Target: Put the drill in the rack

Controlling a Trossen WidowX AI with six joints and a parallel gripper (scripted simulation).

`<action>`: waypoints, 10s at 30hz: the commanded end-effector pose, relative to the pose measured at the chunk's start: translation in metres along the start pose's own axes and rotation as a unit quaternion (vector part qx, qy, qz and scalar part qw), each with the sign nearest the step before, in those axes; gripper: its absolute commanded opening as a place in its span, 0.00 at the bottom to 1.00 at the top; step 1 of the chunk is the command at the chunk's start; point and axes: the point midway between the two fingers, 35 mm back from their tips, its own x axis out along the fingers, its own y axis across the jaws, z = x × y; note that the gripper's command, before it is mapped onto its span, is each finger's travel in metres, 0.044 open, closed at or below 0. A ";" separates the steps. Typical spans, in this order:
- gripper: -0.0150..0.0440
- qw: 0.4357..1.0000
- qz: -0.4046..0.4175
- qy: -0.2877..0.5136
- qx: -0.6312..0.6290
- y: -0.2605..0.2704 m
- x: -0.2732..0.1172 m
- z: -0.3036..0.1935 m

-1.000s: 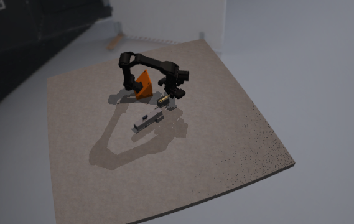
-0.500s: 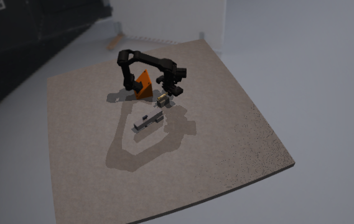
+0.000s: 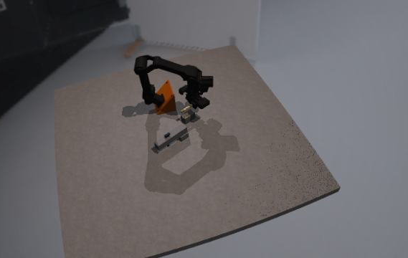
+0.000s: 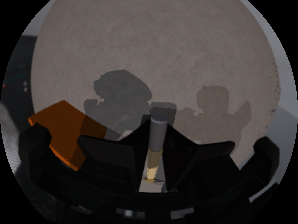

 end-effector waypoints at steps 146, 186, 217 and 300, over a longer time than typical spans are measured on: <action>0.25 1.000 0.001 0.000 0.002 0.000 0.050 -0.003; 0.25 1.000 0.001 0.000 0.002 0.000 0.050 -0.003; 0.25 1.000 0.001 0.000 0.002 0.000 0.050 -0.003; 1.00 0.975 -0.176 -0.112 0.070 0.002 -0.094 -0.003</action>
